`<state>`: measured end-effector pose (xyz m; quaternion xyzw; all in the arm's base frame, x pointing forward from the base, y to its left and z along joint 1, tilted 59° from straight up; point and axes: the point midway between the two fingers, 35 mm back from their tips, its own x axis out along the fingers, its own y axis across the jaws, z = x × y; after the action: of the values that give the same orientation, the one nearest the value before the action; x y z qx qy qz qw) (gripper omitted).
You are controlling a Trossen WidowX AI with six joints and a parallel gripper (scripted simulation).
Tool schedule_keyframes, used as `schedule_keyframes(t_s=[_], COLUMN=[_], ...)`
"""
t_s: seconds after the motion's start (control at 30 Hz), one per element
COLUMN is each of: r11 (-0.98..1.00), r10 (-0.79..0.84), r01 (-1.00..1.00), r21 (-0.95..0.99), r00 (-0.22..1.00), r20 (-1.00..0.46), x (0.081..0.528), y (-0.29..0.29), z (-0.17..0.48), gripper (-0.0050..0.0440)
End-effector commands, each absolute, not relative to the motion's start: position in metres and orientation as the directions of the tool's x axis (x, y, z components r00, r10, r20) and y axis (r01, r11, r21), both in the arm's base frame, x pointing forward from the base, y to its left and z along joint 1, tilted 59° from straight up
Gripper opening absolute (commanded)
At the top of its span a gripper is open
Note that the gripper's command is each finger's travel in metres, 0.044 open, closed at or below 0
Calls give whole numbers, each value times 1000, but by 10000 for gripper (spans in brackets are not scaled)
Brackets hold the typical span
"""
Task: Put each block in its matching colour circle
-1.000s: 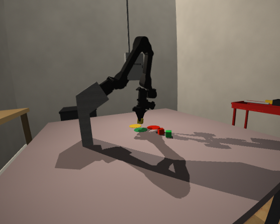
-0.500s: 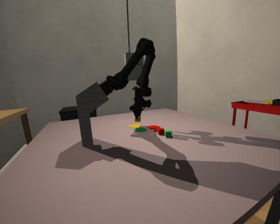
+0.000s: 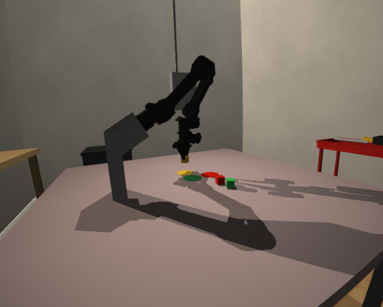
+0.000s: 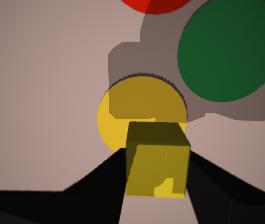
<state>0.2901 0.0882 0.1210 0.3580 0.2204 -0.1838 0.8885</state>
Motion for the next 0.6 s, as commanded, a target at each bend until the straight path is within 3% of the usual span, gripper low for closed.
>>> schedule_keyframes(t_s=[0.0,0.57], r11=[672,680], r10=[-168,-169], r01=[472,471], r21=[570,561], r00=[847,846], r20=[-504,-506], x=[290,314], y=[98,89], z=[125,106], gripper=[105,105])
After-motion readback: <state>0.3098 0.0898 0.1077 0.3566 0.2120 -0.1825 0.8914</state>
